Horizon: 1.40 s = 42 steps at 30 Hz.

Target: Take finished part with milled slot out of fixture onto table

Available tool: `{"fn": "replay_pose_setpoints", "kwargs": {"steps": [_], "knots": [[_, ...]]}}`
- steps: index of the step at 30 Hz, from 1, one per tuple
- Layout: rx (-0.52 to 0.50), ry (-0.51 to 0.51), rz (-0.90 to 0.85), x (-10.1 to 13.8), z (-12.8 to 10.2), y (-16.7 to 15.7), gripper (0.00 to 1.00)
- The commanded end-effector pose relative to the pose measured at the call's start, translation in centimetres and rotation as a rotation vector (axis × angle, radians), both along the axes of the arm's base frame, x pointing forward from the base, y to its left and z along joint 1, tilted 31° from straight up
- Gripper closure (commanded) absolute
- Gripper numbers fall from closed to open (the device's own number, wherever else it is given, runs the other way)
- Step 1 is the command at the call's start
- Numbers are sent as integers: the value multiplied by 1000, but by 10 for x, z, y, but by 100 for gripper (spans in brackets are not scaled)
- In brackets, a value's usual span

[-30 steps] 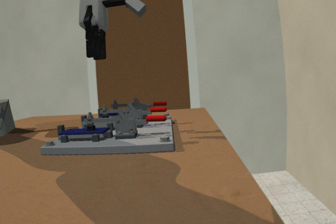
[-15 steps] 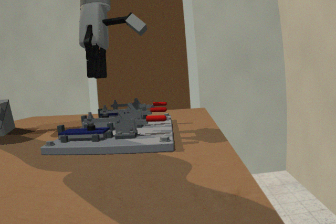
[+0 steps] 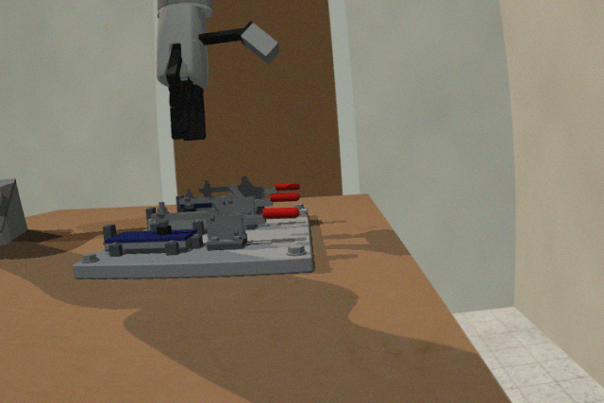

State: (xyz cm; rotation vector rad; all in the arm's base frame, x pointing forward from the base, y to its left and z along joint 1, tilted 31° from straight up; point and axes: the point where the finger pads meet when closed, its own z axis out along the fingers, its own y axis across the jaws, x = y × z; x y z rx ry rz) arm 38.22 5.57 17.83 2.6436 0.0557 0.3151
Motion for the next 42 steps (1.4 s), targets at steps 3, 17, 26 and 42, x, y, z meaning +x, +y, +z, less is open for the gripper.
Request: {"fn": "replay_pose_setpoints", "kwargs": {"steps": [3, 17, 26, 42], "knots": [[1, -3, 0, 31, 8, 4, 53], [1, -3, 0, 101, 23, 10, 53], [1, -3, 0, 114, 26, 12, 53], [1, -3, 0, 117, 13, 5, 53]]}}
